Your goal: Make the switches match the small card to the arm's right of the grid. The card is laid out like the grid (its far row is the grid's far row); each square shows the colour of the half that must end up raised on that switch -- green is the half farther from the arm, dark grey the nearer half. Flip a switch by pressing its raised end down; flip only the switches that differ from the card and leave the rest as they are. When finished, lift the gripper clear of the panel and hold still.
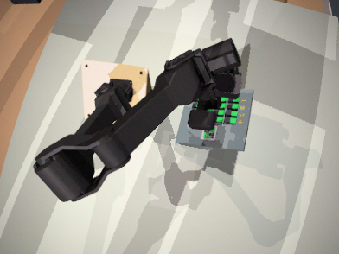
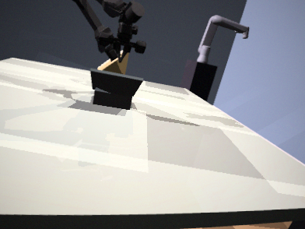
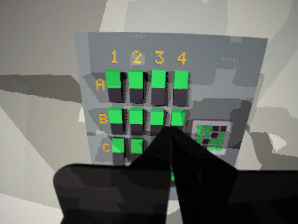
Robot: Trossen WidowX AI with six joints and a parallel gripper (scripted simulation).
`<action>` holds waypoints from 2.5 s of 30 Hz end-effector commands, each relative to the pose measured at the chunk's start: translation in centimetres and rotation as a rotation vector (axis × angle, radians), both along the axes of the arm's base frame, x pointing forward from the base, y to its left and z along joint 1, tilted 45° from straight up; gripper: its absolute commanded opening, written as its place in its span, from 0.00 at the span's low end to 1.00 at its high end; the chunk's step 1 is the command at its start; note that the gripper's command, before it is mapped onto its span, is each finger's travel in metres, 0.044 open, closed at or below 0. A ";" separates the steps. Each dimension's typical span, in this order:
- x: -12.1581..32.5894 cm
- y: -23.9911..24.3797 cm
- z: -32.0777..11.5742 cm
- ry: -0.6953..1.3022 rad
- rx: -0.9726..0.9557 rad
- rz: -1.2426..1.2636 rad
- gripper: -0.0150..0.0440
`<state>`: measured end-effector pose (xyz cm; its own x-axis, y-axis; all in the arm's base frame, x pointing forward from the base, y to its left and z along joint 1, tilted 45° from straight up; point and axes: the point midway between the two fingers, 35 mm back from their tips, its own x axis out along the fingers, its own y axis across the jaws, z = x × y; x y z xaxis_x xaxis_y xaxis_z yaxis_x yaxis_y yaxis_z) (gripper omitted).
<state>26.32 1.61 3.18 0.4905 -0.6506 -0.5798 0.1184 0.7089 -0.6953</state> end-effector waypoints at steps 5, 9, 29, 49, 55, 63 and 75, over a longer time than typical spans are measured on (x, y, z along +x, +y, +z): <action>-0.5 -1.1 -2.3 0.018 -0.007 -0.008 0.25; 0.4 -2.3 -3.2 0.025 -0.008 -0.017 0.25; 1.5 -3.9 -4.6 0.025 -0.009 -0.017 0.25; 1.6 -3.9 -4.6 0.025 -0.009 -0.017 0.25; 1.6 -4.0 -4.6 0.025 -0.009 -0.017 0.25; 1.7 -4.1 -4.7 0.024 -0.009 -0.017 0.25; 1.7 -4.2 -4.8 0.024 -0.009 -0.017 0.25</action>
